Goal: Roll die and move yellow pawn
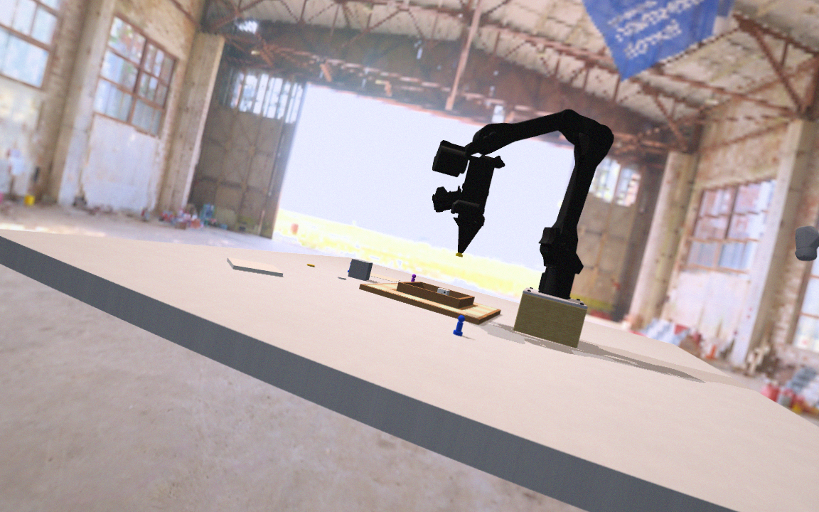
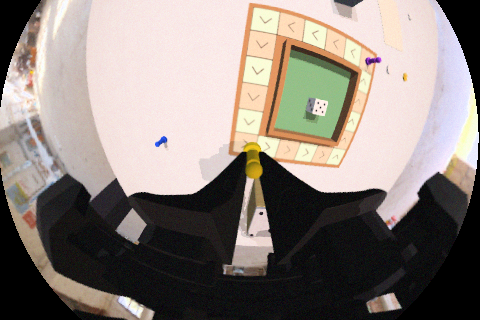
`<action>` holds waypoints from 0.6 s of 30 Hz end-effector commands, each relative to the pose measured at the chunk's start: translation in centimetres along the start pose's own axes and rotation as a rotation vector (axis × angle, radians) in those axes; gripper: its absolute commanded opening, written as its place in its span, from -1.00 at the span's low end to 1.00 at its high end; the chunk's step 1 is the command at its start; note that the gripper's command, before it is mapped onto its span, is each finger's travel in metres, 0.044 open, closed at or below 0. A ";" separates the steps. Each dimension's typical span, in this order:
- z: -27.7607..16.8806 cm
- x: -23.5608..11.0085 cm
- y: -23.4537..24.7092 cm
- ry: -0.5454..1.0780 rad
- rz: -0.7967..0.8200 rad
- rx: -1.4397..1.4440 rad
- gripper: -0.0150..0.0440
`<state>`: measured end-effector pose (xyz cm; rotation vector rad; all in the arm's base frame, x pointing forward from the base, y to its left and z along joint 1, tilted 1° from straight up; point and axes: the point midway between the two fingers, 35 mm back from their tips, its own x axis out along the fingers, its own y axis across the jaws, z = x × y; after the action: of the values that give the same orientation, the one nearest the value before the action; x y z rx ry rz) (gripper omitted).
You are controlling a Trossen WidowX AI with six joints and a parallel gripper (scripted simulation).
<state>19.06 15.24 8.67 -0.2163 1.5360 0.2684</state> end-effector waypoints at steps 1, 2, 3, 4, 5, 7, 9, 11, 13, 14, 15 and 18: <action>-0.3 -1.2 -0.2 -0.001 -0.003 -0.007 -0.49; -0.3 -1.2 -0.2 -0.001 -0.003 -0.007 -0.49; -0.3 -1.2 -0.3 -0.001 -0.004 -0.007 -0.49; -0.2 -1.1 -0.5 -0.001 -0.004 -0.007 -0.49; -0.2 -1.0 -0.8 -0.001 -0.004 -0.007 -0.49; -0.2 -0.7 -1.7 -0.001 -0.005 -0.007 -0.49; -0.2 -0.4 -2.5 -0.001 -0.006 -0.007 -0.49; -0.3 -0.1 -3.4 -0.001 -0.007 -0.007 -0.49; -0.3 0.2 -4.2 -0.001 -0.008 -0.007 -0.49; -0.4 0.4 -4.6 -0.001 -0.008 -0.007 -0.49; -0.5 0.5 -5.0 -0.001 -0.009 -0.007 -0.49; -0.7 1.0 -6.2 -0.001 -0.010 -0.007 -0.49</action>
<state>20.07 10.37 7.87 -0.2248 1.5427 0.2617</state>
